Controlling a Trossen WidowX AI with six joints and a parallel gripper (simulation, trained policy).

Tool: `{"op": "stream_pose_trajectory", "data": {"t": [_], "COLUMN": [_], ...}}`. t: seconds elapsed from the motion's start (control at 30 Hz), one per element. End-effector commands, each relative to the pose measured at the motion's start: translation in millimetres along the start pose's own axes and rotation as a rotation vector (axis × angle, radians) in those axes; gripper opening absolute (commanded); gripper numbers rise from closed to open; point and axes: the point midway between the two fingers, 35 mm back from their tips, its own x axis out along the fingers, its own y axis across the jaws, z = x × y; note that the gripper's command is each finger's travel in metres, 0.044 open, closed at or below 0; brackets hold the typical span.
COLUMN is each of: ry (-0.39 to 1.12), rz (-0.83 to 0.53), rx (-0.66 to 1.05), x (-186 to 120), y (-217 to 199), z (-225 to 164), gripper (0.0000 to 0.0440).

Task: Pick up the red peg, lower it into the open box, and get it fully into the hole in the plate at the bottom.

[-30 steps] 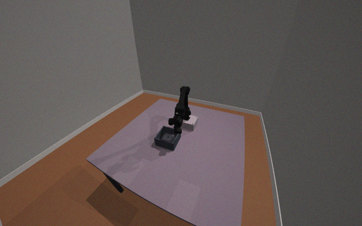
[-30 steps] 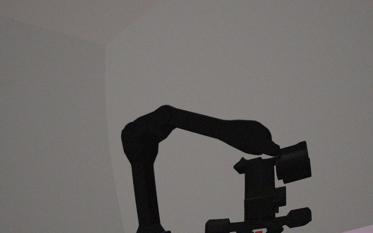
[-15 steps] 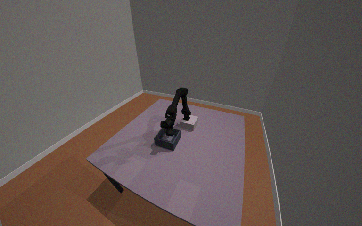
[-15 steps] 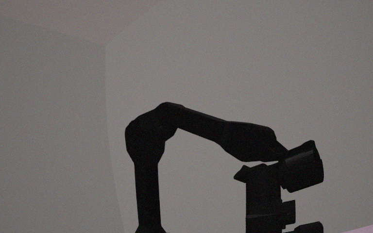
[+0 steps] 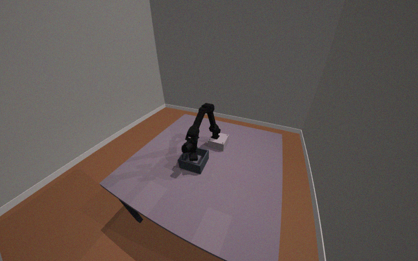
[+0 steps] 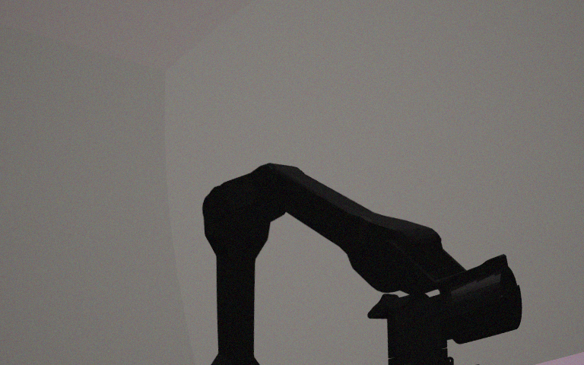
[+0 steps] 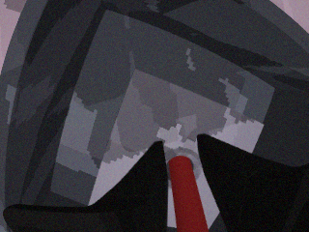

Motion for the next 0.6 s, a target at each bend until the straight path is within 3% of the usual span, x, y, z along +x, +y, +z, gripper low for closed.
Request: {"op": "stream_pose_trajectory", "data": {"t": [0.0, 0.1, 0.47, 0.57], "ry": [0.038, 0.041, 0.100, 0.101], "rz": [0.000, 0.012, 0.085, 0.132], "rx": [-0.014, -0.043, -0.037, -0.035], "x": [12.1, 12.2, -1.6, -9.0], "y": [-0.3, 2.7, 29.9, 42.9], "z": [-1.3, 5.5, 29.2, 36.8], "gripper": [0.0139, 0.0159, 0.0440, 0.0440]}}
